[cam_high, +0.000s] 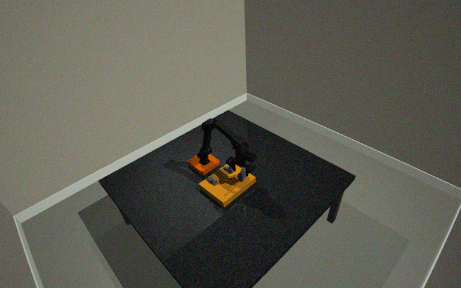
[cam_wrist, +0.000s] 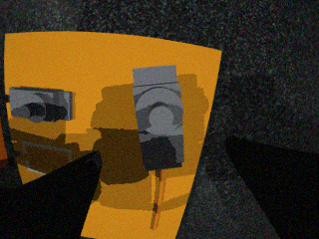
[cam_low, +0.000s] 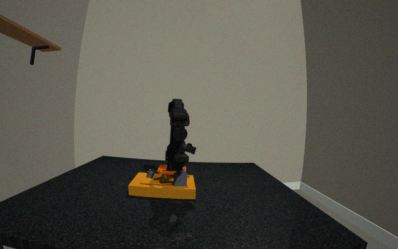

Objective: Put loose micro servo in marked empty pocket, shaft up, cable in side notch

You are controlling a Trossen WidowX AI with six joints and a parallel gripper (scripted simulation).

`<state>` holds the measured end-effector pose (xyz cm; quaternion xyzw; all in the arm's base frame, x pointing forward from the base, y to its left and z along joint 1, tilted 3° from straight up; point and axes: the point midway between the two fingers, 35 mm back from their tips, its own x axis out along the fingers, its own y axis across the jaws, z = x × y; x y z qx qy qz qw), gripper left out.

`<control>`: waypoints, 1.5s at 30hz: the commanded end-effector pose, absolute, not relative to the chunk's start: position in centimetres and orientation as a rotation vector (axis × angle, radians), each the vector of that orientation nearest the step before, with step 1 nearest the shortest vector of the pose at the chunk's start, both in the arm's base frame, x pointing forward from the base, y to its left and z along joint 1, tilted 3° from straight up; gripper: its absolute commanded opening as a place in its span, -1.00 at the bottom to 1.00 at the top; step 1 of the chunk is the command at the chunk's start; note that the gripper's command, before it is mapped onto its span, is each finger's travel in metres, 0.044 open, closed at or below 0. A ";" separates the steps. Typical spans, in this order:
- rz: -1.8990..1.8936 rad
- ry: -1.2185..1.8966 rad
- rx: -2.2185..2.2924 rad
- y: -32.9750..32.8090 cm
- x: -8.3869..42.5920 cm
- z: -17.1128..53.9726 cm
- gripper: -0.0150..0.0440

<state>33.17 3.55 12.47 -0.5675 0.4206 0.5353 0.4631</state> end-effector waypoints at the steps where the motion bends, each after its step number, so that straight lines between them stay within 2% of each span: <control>1: 1.326 1.028 -1.393 3.7 33.1 11.7 1.00; 5: 1.326 1.028 -1.393 3.7 33.2 11.3 1.00; 17: 1.326 1.028 -1.393 3.7 33.2 11.3 -0.07; 23: 1.326 1.028 -1.393 3.7 33.2 11.3 -0.20; 26: 1.326 1.028 -1.393 3.7 33.1 11.7 -0.47; 32: 1.326 1.028 -1.393 3.5 32.4 14.1 -0.49; 45: 1.326 1.029 -1.393 3.5 31.8 14.2 -0.49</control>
